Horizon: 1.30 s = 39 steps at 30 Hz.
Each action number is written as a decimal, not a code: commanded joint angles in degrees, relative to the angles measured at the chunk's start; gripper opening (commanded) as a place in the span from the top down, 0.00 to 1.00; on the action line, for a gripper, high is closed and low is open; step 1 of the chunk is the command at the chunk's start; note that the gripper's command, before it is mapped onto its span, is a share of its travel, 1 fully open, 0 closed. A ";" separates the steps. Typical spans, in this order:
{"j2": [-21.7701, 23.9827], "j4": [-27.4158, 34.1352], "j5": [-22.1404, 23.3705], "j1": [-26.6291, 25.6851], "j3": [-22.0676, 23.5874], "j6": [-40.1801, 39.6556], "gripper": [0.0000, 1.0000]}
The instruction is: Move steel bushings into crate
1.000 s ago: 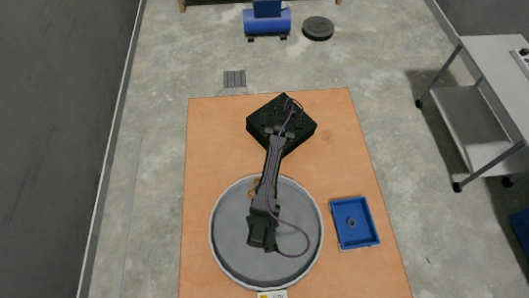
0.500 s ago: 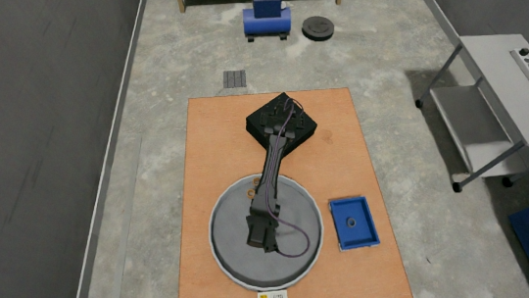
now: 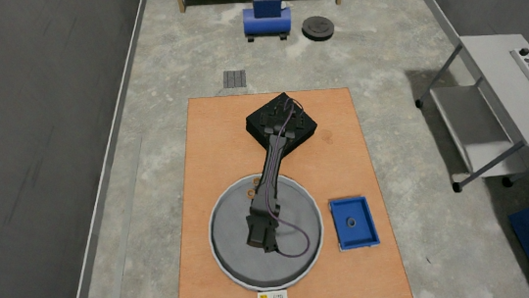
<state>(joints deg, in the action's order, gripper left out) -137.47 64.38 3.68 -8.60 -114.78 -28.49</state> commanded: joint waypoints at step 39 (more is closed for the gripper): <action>1.70 -0.45 0.30 0.43 0.47 0.32 0.86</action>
<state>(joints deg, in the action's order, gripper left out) -137.47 64.31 3.68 -8.60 -114.45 -28.47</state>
